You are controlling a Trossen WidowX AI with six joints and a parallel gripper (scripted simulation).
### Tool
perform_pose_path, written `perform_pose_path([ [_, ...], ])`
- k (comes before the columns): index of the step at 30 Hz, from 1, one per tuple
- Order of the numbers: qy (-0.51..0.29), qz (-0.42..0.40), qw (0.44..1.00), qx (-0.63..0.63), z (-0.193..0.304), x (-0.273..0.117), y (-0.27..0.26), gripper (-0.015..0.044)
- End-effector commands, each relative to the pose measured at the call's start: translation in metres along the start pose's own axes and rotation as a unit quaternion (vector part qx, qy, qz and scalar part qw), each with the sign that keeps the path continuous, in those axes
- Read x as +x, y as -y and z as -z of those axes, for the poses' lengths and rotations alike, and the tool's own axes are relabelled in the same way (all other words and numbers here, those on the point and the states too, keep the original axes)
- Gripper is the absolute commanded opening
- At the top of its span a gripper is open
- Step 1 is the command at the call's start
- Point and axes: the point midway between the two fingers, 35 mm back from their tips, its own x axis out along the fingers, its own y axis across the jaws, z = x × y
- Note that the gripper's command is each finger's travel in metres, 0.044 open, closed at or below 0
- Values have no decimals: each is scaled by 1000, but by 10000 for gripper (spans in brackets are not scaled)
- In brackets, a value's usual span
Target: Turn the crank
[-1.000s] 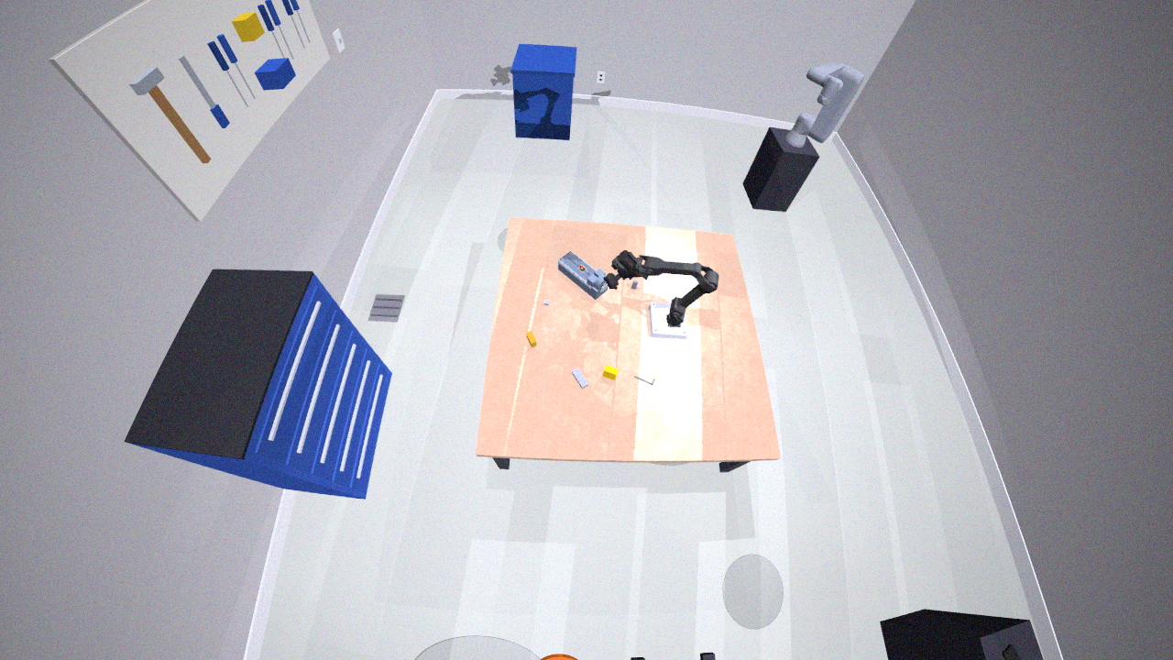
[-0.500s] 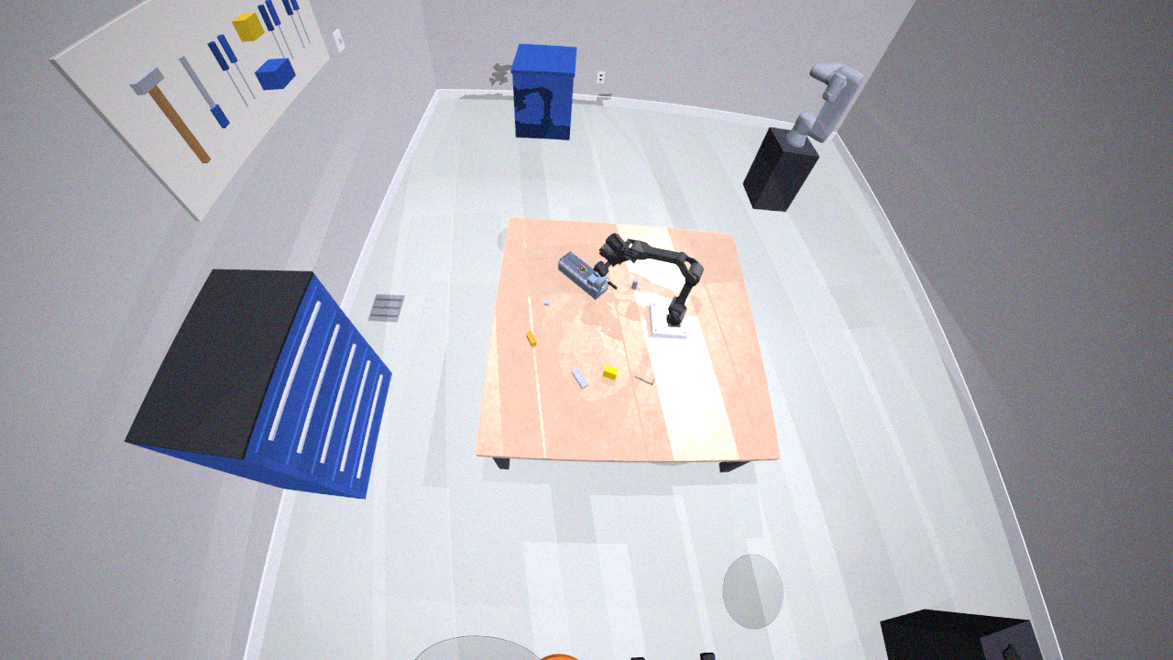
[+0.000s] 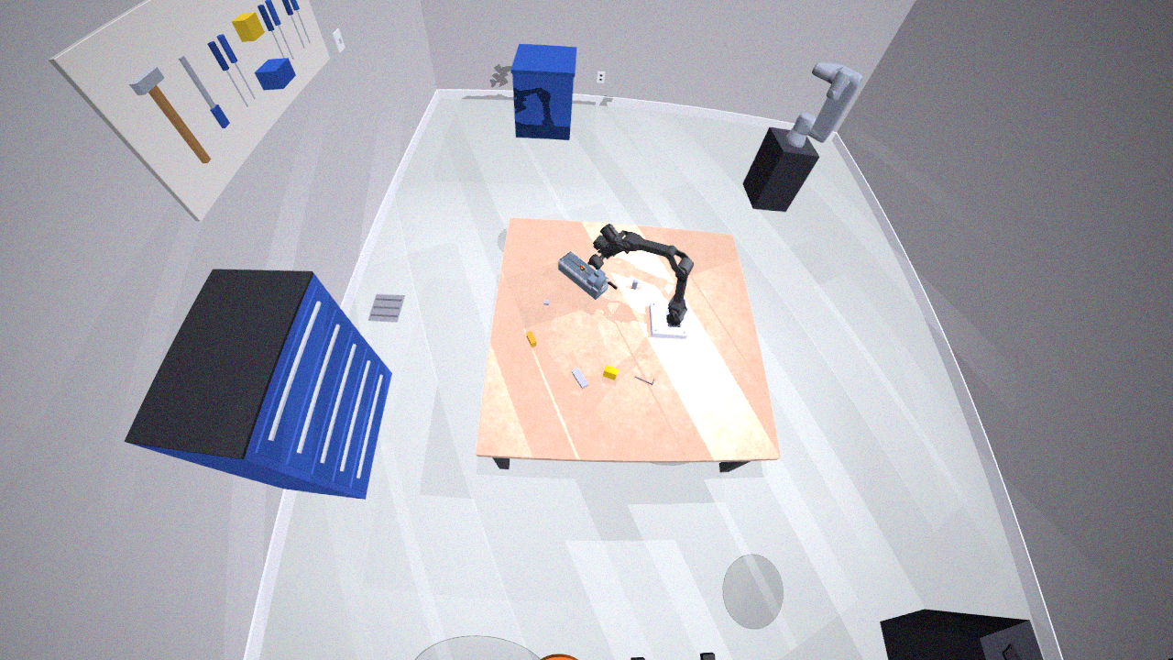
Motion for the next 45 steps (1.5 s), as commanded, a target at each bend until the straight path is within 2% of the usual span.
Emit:
perform_pose_path([
  [1,-7,-2,1000,-2,13,18,2,440],
  [4,-7,-2,1000,-2,25,32,3,440],
  [23,-7,-2,1000,-2,24,32,3,440],
  [33,-9,0,1000,0,-4,-7,0,440],
  [45,17,45,999,18,35,-39,-26,440],
])
